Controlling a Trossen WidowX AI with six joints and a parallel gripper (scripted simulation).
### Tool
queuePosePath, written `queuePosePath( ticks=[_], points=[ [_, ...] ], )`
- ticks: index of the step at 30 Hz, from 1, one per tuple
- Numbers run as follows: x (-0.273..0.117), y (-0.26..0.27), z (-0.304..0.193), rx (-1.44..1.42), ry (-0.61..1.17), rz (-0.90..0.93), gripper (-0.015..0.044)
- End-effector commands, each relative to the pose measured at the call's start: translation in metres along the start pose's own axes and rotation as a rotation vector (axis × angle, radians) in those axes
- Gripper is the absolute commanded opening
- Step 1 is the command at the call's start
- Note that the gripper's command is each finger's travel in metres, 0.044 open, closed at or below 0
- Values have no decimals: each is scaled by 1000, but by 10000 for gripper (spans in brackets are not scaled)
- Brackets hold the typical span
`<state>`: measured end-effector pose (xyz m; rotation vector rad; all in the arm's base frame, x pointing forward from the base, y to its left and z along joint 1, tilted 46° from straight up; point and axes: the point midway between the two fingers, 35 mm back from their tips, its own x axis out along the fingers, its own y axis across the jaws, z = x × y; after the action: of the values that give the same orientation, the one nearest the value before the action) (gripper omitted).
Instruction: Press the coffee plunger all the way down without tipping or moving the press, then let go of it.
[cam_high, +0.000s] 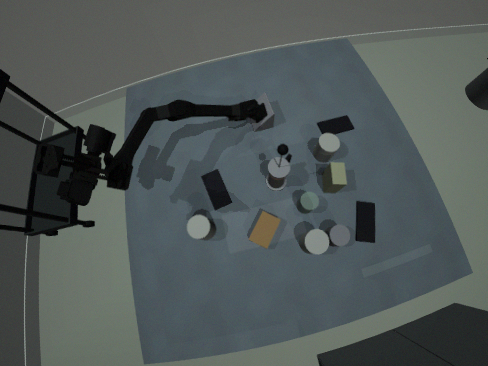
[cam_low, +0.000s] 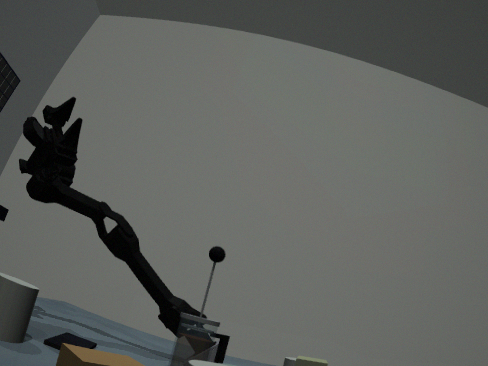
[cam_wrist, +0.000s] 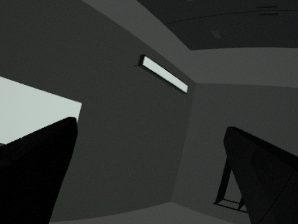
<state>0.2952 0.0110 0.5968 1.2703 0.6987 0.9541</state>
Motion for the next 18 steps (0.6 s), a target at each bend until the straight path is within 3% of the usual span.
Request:
queuePosePath(
  ticks=[1,8,13,18],
  points=[
    [1,1,0,22,4,8,426],
    [32,10,4,480,118,158,440],
    [67,11,21,1033,228,274,440],
    [93,-1,35,1414,273,322,440]
  ],
)
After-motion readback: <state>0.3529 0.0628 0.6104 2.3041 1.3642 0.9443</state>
